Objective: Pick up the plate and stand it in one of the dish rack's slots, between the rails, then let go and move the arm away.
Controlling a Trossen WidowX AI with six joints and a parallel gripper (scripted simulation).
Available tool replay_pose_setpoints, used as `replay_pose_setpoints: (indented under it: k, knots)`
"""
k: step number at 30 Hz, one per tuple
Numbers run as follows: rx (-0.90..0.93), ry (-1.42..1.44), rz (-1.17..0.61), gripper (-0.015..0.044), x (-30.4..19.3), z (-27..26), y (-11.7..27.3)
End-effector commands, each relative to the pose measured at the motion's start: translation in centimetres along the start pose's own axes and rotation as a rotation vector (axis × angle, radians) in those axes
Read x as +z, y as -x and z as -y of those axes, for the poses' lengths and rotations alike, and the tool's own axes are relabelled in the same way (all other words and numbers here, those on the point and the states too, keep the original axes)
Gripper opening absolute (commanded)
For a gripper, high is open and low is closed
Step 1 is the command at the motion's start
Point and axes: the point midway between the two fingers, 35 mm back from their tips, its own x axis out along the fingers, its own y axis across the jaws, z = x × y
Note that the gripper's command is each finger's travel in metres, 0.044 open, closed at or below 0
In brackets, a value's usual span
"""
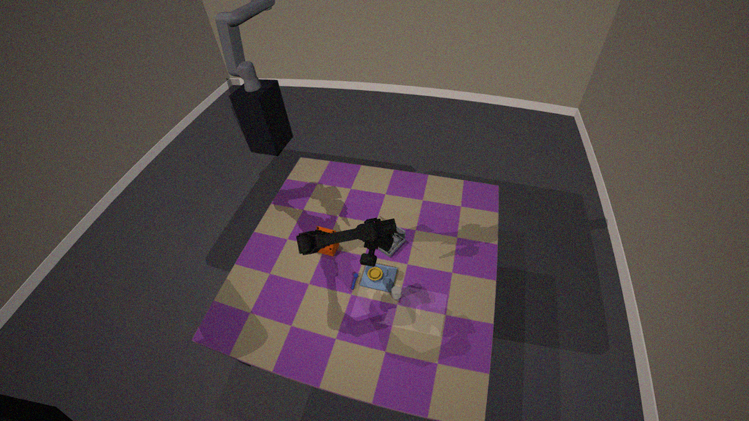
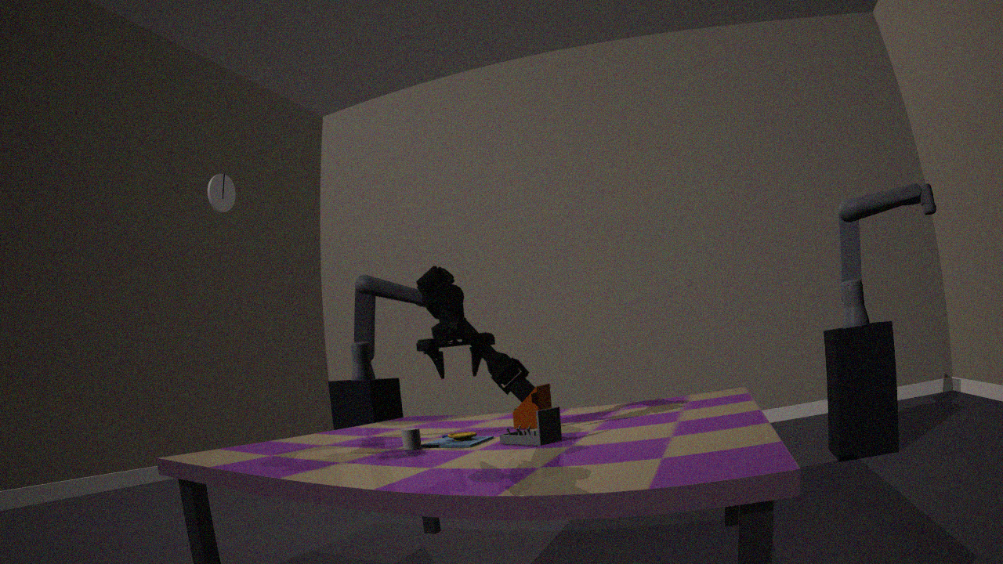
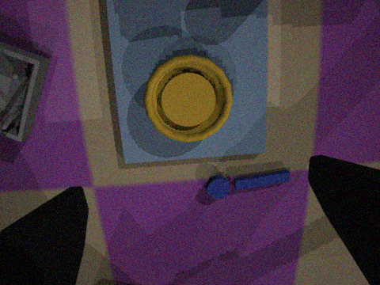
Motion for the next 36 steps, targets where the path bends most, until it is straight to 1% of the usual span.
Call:
replay_pose_setpoints:
  k: [1,3,5,13,36]
  knots:
    - [-0.012,0.001,-0.018,0.0400,-0.1,0.4,-4.9]
    - [-0.015,0.001,-0.019,0.0400,-0.4,0.6,-7.8]
    - [-0.020,0.000,-0.020,0.0400,-0.8,0.7,-9.6]
    - [-0.020,0.000,-0.020,0.0400,-0.5,1.0,-9.9]
    - [-0.020,0.000,-0.019,0.0400,-0.3,1.0,-13.6]
